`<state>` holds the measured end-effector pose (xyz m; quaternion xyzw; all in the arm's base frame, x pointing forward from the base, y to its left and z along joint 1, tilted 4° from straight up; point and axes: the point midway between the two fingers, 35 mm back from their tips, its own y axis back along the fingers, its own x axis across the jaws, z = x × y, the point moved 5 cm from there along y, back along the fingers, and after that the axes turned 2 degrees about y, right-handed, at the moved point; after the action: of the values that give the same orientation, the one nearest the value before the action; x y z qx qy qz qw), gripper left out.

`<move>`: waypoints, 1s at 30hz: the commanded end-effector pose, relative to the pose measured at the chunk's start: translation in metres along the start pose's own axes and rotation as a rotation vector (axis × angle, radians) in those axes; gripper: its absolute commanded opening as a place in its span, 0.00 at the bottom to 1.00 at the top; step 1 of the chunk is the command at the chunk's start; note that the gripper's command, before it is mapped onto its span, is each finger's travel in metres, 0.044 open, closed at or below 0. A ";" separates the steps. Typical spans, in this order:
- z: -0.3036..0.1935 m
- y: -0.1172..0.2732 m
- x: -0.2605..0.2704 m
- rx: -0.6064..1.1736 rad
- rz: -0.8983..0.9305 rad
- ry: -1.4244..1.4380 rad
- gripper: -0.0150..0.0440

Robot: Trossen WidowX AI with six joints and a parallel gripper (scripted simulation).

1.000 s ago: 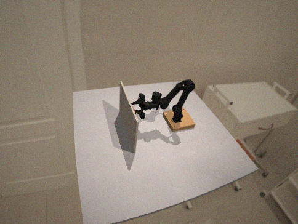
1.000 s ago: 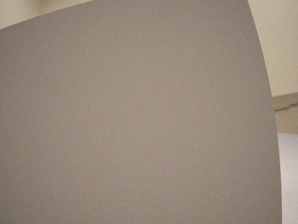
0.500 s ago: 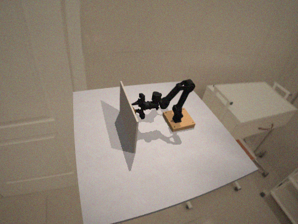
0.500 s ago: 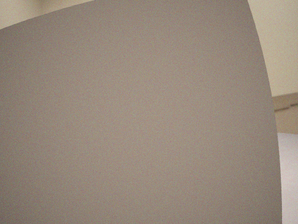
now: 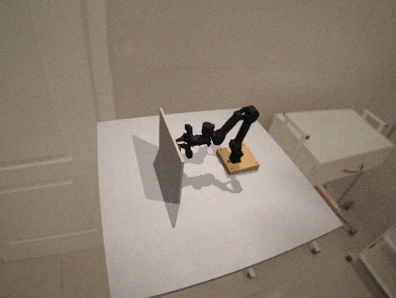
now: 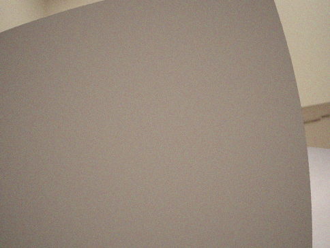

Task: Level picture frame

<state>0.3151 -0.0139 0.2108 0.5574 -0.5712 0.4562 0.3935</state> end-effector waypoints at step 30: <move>0.000 0.000 0.008 -0.003 0.002 0.005 0.25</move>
<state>0.3150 -0.0156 0.2139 0.5591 -0.5702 0.4517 0.3977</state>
